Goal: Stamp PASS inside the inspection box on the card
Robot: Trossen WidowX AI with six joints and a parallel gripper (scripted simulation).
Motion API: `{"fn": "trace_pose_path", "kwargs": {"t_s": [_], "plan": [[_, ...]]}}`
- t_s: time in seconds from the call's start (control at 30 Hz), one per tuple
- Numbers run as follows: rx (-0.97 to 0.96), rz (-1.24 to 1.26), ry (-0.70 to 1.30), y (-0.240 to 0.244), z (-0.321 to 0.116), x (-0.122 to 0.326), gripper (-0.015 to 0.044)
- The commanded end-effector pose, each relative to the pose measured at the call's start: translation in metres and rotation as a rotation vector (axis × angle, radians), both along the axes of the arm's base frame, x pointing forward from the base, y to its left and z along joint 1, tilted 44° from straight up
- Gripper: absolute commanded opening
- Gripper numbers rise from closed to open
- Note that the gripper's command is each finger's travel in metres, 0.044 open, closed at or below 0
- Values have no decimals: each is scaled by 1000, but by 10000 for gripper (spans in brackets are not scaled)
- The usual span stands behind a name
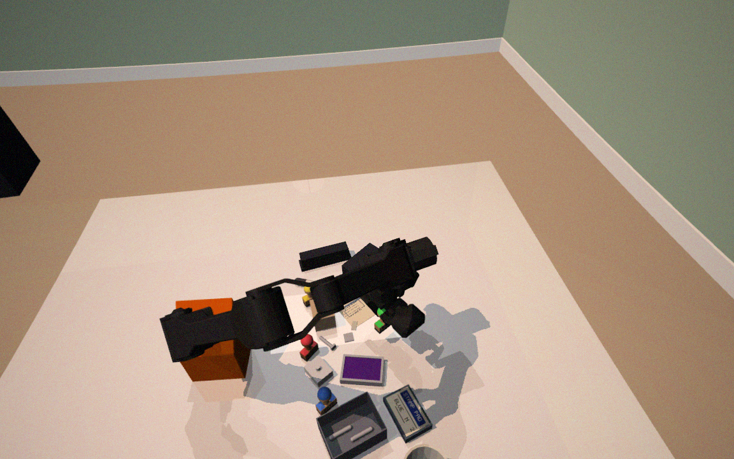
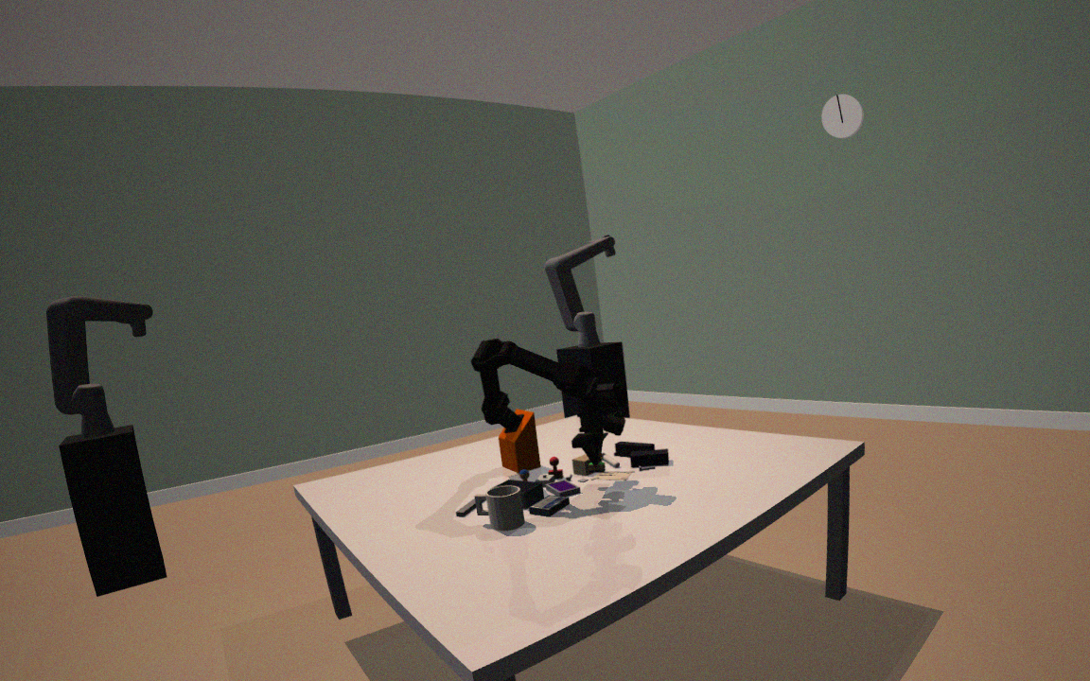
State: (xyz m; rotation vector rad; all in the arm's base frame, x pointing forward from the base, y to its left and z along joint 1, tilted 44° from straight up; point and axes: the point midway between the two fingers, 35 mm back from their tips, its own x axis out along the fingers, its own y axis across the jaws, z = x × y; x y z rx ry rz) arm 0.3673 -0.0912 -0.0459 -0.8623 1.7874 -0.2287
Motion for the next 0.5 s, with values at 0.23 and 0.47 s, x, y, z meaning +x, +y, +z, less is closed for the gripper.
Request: {"fn": "trace_pose_path", "kwargs": {"t_s": [0.23,0.47], "plan": [[-6,0,6,-14,-14,-4,0],[-7,0,6,-22,-22,-7,0]]}}
